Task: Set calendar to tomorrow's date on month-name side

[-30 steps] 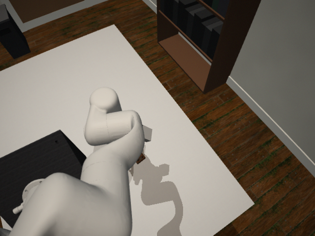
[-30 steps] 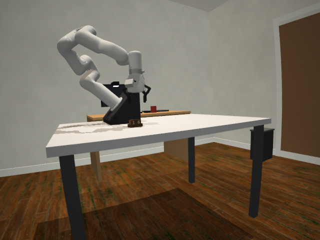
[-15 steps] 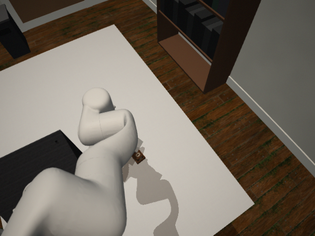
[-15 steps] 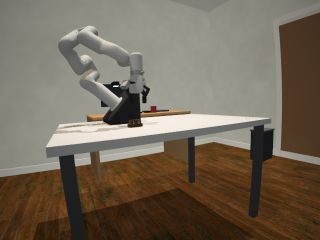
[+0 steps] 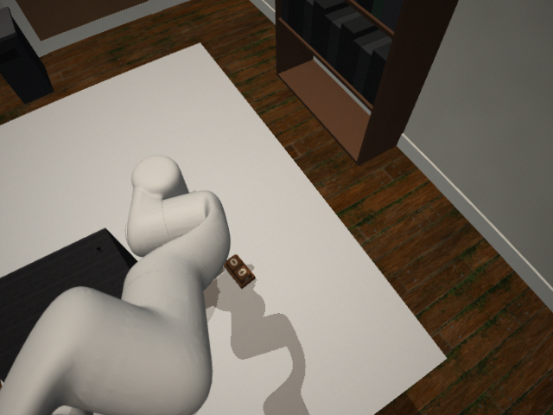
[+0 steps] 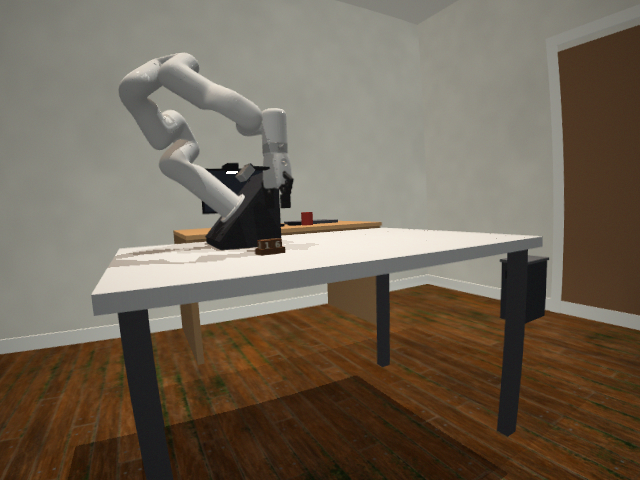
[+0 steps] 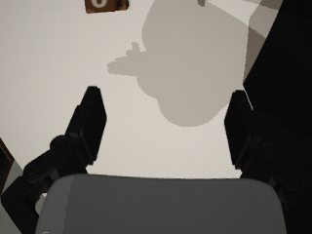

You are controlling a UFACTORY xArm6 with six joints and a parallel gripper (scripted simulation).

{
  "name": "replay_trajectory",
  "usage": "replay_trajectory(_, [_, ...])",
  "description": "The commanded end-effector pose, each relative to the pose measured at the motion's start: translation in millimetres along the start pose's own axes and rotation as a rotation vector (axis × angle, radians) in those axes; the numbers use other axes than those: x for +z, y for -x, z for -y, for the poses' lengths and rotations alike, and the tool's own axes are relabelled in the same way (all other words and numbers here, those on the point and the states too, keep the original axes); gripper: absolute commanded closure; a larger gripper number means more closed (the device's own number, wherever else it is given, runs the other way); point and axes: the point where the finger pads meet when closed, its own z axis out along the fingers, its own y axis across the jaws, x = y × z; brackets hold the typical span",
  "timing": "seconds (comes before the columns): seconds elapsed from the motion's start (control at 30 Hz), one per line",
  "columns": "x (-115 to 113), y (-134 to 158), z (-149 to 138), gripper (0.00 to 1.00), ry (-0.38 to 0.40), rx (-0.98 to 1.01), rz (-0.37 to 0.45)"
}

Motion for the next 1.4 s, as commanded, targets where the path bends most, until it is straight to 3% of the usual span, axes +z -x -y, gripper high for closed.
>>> replay_trajectory(0.0, [0.8,6.1,-5.6,0.00,-0.013,0.174,-0.004])
replay_trajectory(0.2, [1.9,8.8,-9.1,0.00,-0.013,0.257,-0.004])
replay_trajectory(0.67, [7.3,20.9,-26.1,0.00,-0.013,0.654,-0.005])
replay_trajectory(1.07, [8.9,21.9,-27.7,0.00,-0.013,0.691,-0.005])
replay_trajectory(1.37, [30.1,21.9,-27.6,0.00,-0.013,0.691,-0.005])
